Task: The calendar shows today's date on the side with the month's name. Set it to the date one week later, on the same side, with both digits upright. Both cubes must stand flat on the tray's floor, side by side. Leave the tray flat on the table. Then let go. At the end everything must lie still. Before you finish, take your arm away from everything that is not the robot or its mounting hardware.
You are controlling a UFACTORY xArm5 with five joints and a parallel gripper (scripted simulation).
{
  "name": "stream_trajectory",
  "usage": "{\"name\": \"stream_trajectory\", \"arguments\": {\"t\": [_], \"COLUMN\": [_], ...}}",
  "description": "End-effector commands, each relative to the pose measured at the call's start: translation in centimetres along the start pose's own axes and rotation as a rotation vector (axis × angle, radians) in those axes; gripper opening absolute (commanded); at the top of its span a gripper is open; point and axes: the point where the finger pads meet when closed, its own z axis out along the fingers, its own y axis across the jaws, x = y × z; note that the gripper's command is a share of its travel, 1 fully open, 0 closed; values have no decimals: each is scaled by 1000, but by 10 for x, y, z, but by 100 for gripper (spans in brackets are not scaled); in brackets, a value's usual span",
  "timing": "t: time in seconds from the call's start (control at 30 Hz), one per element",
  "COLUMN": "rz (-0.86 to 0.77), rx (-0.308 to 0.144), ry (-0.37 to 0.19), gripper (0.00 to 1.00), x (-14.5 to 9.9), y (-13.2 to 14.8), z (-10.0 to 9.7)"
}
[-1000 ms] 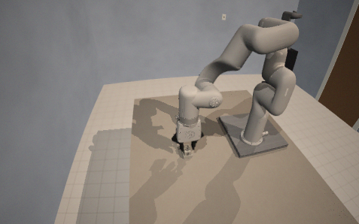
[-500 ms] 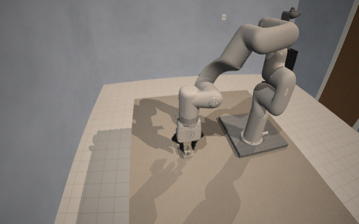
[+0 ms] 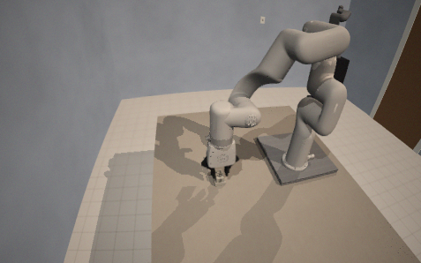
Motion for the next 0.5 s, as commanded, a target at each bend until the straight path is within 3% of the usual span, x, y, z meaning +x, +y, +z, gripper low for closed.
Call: {"name": "stream_trajectory", "arguments": {"t": [0.0, 0.47], "rz": [0, 0], "rx": [3, 3], "ry": [0, 0], "gripper": [47, 47], "x": [0, 0], "y": [-1, -1], "z": [2, 20]}}
